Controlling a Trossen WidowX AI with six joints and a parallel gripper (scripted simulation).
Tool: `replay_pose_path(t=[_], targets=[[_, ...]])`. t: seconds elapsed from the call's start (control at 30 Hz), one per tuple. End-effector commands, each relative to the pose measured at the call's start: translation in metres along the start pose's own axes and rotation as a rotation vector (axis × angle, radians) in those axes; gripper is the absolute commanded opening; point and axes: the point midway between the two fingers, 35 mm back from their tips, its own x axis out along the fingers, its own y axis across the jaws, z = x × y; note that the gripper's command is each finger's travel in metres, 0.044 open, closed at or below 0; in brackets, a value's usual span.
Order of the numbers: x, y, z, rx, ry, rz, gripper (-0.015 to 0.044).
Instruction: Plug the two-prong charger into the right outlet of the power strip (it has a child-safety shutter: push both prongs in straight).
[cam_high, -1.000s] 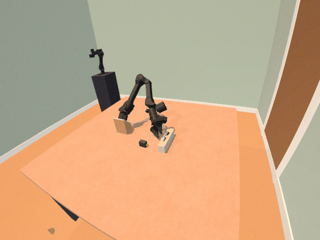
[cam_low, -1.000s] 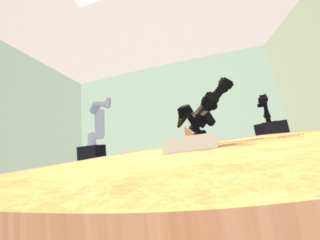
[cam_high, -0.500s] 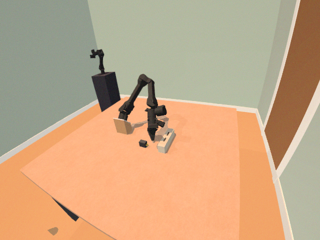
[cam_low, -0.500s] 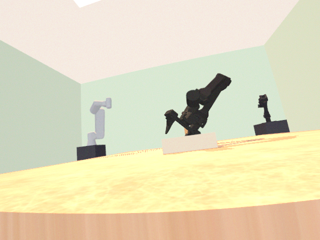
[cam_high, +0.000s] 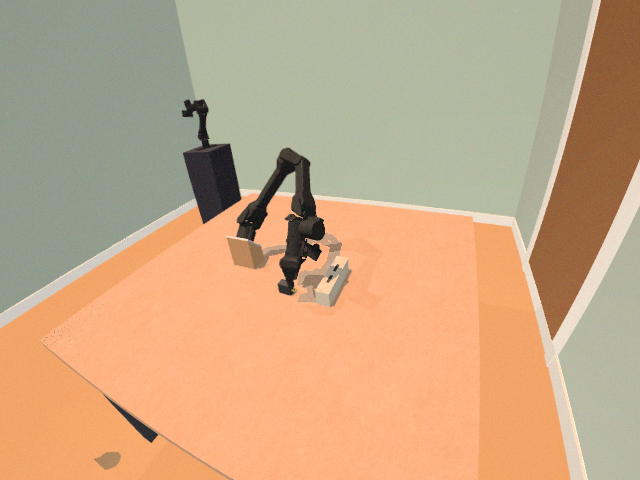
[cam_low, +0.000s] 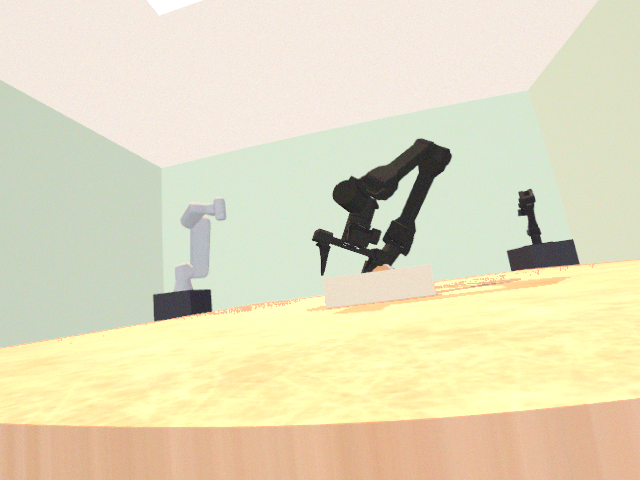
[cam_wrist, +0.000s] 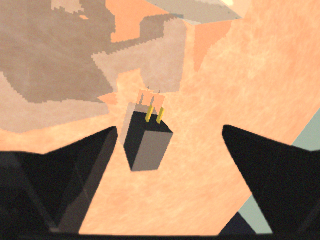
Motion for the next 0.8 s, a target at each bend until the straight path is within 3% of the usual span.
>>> replay_pose_path(t=[0.0,0.6,0.77], targets=[[-0.002,-0.005,-0.006,0.052,0.01,0.07,0.044],[-0.019,-0.011,-0.035,0.336,0.029,0.438,0.044],[-0.019,-0.011,-0.036,0.347,0.028,0.451,0.044]])
